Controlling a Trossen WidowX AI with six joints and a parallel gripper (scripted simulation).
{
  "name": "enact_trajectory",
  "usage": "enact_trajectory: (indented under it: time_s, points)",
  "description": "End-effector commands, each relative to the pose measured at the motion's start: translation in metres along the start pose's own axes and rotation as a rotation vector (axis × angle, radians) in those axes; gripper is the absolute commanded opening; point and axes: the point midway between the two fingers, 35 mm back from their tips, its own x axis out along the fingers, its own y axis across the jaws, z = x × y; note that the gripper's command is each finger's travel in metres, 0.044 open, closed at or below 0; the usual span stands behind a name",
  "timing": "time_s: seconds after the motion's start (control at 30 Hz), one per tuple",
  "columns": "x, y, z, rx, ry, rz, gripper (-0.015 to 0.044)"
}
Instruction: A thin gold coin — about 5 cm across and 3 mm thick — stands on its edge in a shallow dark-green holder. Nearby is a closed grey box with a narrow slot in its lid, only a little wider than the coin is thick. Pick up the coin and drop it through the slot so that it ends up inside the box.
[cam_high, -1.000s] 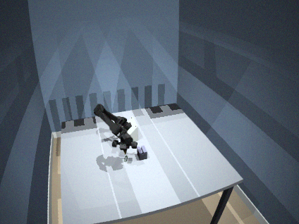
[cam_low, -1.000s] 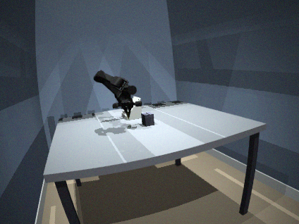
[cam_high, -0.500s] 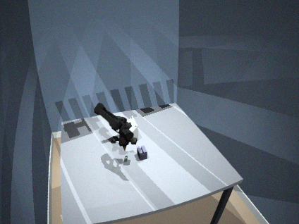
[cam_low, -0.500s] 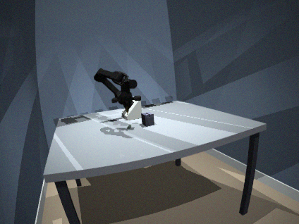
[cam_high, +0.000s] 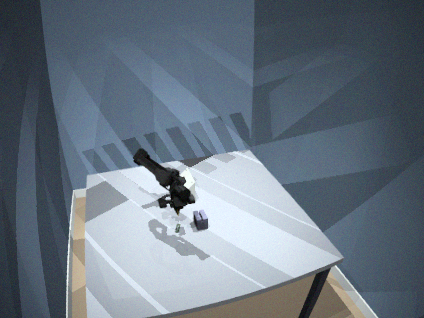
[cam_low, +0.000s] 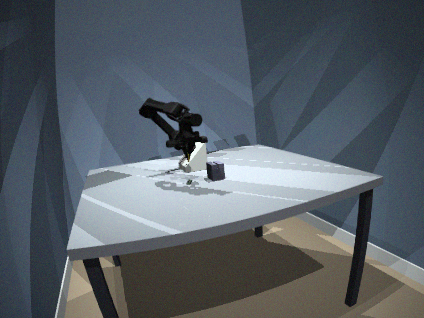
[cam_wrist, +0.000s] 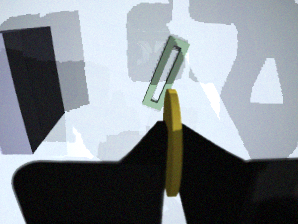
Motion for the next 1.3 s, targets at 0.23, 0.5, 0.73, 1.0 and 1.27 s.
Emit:
enact_trajectory:
  time_s: [0.23, 0.5, 0.73, 1.0, 1.27]
  points:
    - [0.000, 0.013, 0.002, -0.040, 0.002, 0.006, 0.0000]
    - [-0.001, 0.033, 0.005, -0.040, 0.001, 0.010, 0.0000]
    - [-0.001, 0.052, 0.007, -0.040, 0.001, 0.012, 0.0000]
    - [-0.002, 0.073, 0.007, -0.040, 0.001, 0.013, 0.0000]
    - [-0.002, 0.094, 0.006, -0.040, 0.002, 0.012, 0.0000]
